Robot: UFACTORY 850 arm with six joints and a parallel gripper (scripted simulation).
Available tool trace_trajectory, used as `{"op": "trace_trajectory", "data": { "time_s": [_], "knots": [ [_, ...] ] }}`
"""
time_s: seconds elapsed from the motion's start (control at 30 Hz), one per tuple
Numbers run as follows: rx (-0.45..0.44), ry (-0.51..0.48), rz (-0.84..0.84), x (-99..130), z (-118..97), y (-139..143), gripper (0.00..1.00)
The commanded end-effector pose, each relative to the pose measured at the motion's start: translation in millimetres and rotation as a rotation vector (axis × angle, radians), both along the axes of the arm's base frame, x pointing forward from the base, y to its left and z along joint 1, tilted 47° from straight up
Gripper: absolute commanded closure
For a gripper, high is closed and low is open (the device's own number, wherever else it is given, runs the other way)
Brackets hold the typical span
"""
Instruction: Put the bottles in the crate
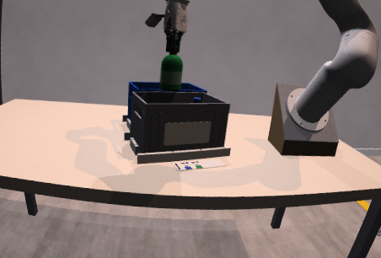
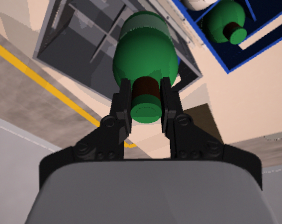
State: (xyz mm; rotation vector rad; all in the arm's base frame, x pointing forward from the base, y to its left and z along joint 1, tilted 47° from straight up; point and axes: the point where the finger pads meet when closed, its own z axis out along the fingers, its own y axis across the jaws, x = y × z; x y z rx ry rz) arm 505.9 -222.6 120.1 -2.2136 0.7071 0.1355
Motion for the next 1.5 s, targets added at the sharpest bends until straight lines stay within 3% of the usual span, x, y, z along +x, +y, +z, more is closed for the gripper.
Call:
{"op": "trace_trajectory", "data": {
  "time_s": [0.0, 0.5, 1.47],
  "knots": [
    [-0.001, -0.002, -0.001, -3, 5, 4, 1.0],
    [-0.001, -0.002, -0.001, -15, 22, 22, 1.0],
    [-0.001, -0.002, -0.001, -13, 20, 19, 1.0]
  ]
}}
